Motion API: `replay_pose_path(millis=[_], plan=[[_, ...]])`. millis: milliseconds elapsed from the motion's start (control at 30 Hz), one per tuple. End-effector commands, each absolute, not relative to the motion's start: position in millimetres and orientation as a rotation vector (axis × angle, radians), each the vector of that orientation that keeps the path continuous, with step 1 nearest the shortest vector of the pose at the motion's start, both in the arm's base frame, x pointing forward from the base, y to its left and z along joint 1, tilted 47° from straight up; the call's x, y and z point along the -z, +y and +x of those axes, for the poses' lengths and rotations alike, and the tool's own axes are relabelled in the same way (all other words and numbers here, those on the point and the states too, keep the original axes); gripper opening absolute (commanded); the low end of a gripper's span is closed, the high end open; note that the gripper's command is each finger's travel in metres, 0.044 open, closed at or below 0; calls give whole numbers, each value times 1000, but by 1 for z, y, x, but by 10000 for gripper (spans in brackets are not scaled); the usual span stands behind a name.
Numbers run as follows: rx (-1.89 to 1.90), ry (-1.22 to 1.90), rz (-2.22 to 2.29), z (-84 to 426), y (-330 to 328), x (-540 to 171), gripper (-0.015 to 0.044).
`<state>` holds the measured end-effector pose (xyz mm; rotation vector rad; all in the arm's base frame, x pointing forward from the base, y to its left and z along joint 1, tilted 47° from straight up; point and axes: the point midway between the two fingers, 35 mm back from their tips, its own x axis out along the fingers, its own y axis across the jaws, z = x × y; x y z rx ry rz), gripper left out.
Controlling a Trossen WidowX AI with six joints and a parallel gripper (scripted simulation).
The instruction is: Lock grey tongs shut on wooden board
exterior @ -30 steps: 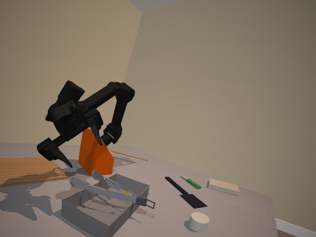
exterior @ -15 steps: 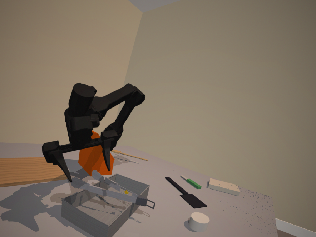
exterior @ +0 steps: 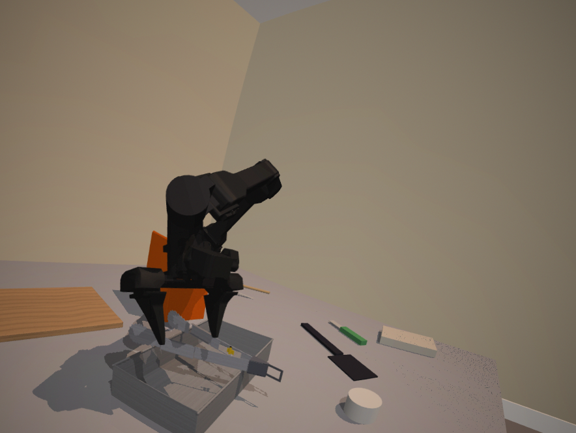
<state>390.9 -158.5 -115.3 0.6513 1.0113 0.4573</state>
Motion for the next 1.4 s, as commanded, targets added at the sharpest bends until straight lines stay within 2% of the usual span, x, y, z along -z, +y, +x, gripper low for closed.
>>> replay_pose_path(millis=[0,700,1367], plan=[[-854,1199,293,361,-110,68,440],[-942,1224,254,349,-101,57,440],[-940,1225,253,353,-80,79,440]])
